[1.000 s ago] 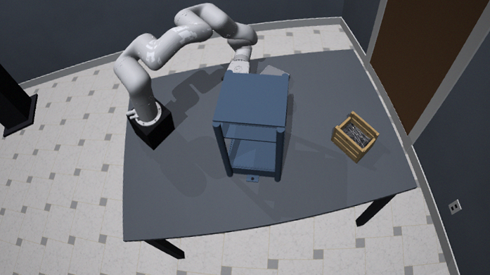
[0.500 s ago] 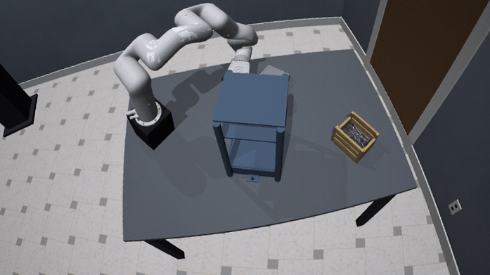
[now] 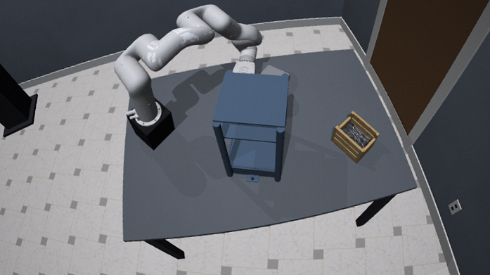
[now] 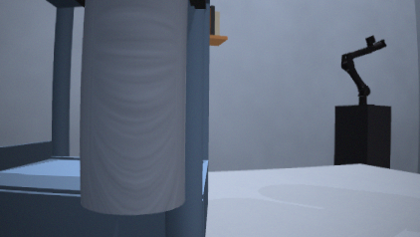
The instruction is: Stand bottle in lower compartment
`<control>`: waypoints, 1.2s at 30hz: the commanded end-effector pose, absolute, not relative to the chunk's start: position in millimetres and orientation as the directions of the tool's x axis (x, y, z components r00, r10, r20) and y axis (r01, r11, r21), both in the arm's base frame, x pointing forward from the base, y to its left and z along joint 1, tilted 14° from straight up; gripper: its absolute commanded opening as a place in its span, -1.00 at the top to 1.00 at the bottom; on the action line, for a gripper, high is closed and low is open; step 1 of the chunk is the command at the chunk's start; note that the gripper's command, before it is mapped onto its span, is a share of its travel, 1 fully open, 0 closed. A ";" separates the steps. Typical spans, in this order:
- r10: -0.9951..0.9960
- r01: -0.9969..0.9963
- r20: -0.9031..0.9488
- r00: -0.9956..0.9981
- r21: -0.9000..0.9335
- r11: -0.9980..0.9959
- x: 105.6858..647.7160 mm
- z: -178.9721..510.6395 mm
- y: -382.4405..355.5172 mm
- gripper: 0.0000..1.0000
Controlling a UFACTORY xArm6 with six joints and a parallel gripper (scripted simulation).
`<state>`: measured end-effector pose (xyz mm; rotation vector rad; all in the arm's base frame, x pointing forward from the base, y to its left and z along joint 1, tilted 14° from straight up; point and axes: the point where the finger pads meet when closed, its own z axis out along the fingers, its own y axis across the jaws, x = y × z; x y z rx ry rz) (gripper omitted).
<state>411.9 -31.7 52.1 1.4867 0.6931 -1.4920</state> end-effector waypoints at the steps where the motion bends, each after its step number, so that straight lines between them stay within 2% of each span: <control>1: -0.201 0.872 -0.972 0.121 0.201 -0.446 420.5 54.9 -34.8 1.00; 36: -0.201 0.872 -0.972 0.121 0.201 -0.446 485.4 69.9 -68.0 1.00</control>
